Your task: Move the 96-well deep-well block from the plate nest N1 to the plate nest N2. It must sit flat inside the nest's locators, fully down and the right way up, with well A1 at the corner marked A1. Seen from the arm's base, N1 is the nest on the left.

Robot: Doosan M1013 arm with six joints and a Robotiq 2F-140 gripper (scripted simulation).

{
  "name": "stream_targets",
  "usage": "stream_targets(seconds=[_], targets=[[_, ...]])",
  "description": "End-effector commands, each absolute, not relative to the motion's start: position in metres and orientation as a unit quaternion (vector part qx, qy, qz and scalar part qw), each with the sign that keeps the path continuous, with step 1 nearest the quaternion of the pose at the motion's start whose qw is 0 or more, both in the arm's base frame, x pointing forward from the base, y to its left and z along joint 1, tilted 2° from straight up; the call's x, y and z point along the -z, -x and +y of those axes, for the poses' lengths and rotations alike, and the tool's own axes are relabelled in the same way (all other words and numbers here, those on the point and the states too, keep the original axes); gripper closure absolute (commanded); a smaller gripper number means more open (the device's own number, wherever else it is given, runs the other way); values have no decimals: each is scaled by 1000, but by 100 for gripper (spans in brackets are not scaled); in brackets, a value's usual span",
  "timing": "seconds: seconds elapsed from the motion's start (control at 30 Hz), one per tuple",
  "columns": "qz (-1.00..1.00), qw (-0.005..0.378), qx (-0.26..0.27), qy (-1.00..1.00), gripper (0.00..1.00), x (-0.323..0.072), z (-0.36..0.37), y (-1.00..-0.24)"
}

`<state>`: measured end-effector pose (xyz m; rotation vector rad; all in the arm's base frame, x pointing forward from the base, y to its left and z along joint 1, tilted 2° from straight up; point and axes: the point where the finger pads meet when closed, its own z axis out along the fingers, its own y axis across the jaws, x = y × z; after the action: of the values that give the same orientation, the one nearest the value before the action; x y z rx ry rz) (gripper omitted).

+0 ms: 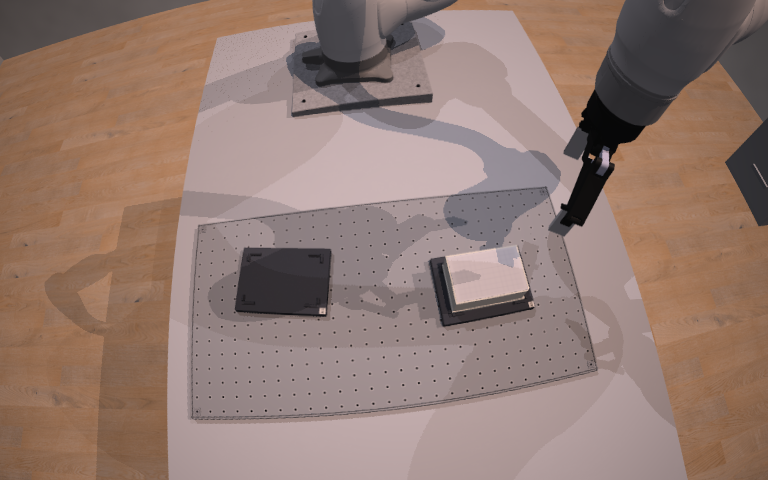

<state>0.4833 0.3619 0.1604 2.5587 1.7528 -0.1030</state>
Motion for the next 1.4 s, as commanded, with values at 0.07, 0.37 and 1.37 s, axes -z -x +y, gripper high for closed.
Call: stream_targets(seconds=[0.07, 0.37, 1.37], targets=[[565, 19, 33, -824, 0, -161, 362, -483], [565, 19, 33, -824, 0, -161, 362, -483], [724, 16, 14, -690, 0, -114, 282, -550]])
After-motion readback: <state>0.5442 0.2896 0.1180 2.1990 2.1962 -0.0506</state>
